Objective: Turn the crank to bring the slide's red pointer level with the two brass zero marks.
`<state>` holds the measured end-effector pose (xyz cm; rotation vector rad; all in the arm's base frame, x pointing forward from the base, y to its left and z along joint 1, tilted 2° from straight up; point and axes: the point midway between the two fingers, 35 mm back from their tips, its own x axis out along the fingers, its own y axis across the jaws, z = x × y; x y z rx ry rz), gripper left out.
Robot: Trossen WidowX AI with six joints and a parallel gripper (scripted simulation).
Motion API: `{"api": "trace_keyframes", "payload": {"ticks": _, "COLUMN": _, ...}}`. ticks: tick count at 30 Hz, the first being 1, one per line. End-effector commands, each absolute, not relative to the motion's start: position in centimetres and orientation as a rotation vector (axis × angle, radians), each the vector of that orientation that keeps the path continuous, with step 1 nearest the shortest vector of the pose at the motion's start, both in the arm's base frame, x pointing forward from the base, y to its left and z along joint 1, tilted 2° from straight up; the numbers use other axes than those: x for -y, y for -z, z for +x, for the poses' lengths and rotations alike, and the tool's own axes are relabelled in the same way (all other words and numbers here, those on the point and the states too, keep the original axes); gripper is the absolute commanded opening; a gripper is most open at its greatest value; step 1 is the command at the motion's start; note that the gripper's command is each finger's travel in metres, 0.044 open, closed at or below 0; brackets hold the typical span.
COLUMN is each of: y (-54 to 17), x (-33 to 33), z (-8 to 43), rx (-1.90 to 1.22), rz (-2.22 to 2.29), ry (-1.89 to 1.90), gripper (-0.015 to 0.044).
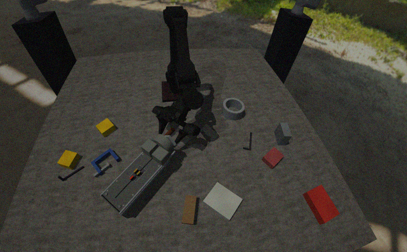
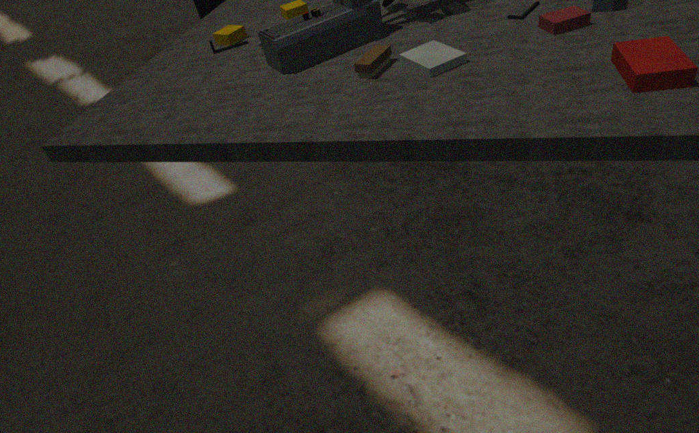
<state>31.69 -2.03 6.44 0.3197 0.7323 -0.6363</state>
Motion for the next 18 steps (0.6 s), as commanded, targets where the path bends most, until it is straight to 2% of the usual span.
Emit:
{"api": "trace_keyframes", "payload": {"ticks": 1, "y": -6.4, "x": 2.0, "z": 31.7, "rx": -0.732, "rz": 0.319, "ry": 0.637, "gripper": 0.044}}
{"api": "trace_keyframes", "payload": {"ticks": 18, "y": -13.5, "x": 2.2, "z": 31.8, "rx": -0.733, "rz": 0.319, "ry": 0.638, "gripper": 0.044}}
